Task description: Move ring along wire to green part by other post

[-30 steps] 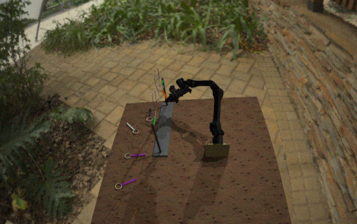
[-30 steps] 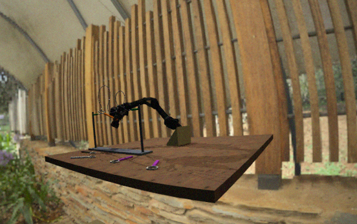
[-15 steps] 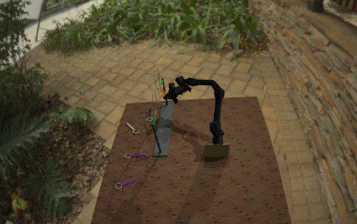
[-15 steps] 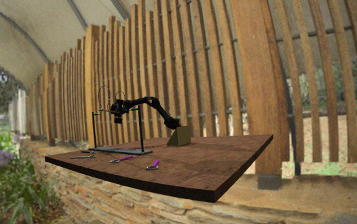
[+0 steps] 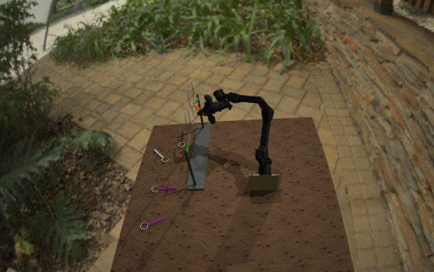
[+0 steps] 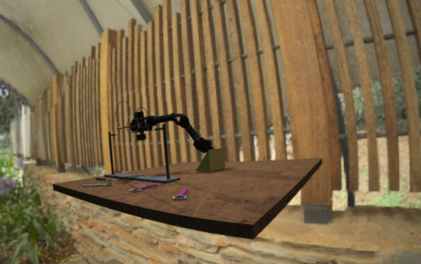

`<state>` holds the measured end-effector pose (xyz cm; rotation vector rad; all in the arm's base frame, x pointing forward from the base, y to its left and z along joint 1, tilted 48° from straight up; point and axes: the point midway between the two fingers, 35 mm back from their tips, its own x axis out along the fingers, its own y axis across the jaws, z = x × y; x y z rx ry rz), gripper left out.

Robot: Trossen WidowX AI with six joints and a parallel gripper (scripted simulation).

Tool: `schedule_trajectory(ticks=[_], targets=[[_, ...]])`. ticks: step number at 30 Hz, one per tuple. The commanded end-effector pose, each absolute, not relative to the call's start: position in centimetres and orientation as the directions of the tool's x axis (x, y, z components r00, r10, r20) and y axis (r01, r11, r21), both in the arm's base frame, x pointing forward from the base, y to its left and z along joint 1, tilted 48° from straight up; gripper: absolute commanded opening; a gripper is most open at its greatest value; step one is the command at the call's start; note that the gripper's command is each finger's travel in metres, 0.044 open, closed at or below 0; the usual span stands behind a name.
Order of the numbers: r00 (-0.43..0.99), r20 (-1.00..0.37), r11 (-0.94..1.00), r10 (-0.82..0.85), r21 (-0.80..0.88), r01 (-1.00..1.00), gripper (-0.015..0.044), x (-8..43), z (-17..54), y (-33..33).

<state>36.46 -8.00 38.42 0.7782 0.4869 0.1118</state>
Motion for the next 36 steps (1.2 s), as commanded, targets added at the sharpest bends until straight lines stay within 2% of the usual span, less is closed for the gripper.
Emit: schedule_trajectory(ticks=[1,27,36], targets=[[0.887,-0.351,0.670,0.300,0.740,0.067,-0.0150,36.5,39.4,-7.1],[0.897,-0.193,0.332,0.397,0.942,0.055,-0.0150,36.8,44.4,-4.2],[0.933,-0.123,0.210,0.339,0.976,0.053,-0.0150,37.9,46.4,-3.3]])
